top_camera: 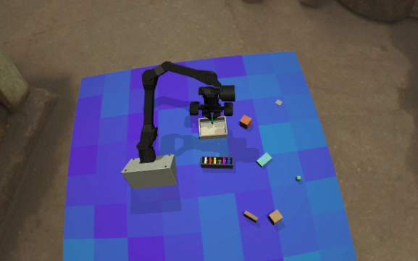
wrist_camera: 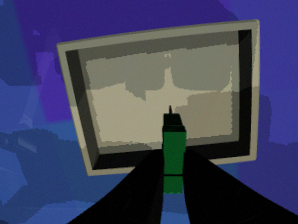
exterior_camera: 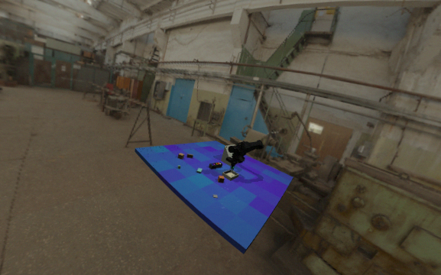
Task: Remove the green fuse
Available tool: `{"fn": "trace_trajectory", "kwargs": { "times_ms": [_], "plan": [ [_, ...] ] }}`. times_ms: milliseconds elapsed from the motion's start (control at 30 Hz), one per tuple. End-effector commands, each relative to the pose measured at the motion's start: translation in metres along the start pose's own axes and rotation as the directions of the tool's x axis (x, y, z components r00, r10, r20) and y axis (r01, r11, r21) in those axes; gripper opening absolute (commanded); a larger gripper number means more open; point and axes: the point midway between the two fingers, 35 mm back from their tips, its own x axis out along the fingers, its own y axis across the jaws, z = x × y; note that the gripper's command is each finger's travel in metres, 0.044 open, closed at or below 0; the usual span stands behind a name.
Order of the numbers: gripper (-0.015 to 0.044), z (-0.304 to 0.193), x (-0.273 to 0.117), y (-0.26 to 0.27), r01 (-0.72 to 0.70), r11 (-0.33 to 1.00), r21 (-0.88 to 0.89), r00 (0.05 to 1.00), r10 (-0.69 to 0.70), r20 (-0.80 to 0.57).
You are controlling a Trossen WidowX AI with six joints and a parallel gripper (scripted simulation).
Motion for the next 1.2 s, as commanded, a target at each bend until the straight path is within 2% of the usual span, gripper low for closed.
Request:
{"fn": "trace_trajectory", "kwargs": {
  "times_ms": [0,800,1167],
  "plan": [
    [0.0,0.003,0.003,0.002,0.002,1.0,0.0,1.0,-0.002,0.005],
    [0.0,0.004,0.039,0.002,0.002,1.0,0.0,1.0,-0.002,0.007],
    [0.0289,0.003,0.036,0.001,0.001,1.0,-0.002,1.0,-0.001,0.001]
  ]
}}
